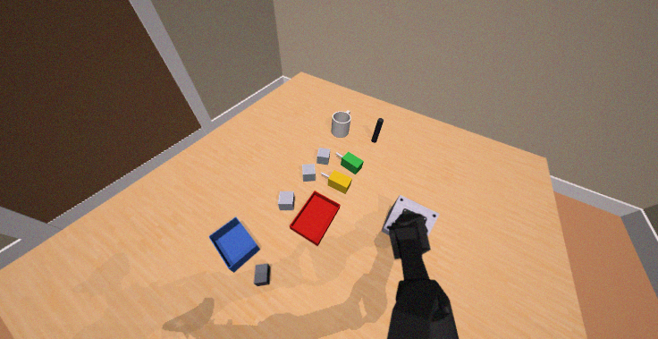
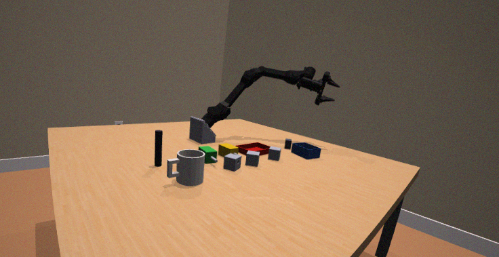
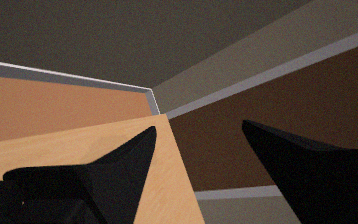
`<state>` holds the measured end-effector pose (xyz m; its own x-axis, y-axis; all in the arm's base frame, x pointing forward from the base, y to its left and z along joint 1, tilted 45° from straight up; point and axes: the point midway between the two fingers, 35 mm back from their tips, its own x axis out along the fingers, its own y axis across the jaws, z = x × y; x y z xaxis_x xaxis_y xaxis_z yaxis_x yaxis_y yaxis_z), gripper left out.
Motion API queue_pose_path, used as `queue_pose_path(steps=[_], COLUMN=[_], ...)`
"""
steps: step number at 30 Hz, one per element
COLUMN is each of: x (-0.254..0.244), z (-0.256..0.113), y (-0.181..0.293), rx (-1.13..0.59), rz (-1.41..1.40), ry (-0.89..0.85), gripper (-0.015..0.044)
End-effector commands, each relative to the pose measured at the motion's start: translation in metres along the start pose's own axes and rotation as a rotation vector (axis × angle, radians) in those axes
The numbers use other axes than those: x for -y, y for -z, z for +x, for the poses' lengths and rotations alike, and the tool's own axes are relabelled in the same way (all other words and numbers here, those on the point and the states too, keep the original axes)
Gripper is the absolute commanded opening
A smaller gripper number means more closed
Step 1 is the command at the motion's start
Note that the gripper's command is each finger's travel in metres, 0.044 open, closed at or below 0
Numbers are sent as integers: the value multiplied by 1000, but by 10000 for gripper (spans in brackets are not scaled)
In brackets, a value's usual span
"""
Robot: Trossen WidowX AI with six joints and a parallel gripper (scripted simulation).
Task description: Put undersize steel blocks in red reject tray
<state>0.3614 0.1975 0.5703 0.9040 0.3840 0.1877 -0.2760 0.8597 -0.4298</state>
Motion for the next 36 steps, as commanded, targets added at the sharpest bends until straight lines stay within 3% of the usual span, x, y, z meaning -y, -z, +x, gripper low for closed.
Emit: queue_pose_path(steps=[1, 4, 14, 21, 28, 36], x=[0, 2, 25, 37, 50, 63], z=[0, 7, 36, 38, 17, -35], y=[1, 18, 158, 242, 354, 468], rx=[-3, -45, -377, -567, -814, -1074], rz=[-1, -15, -16, 17, 69, 203], ry=[0, -3, -26, -55, -117, -190], gripper=[374, 300, 300, 300, 300, 300])
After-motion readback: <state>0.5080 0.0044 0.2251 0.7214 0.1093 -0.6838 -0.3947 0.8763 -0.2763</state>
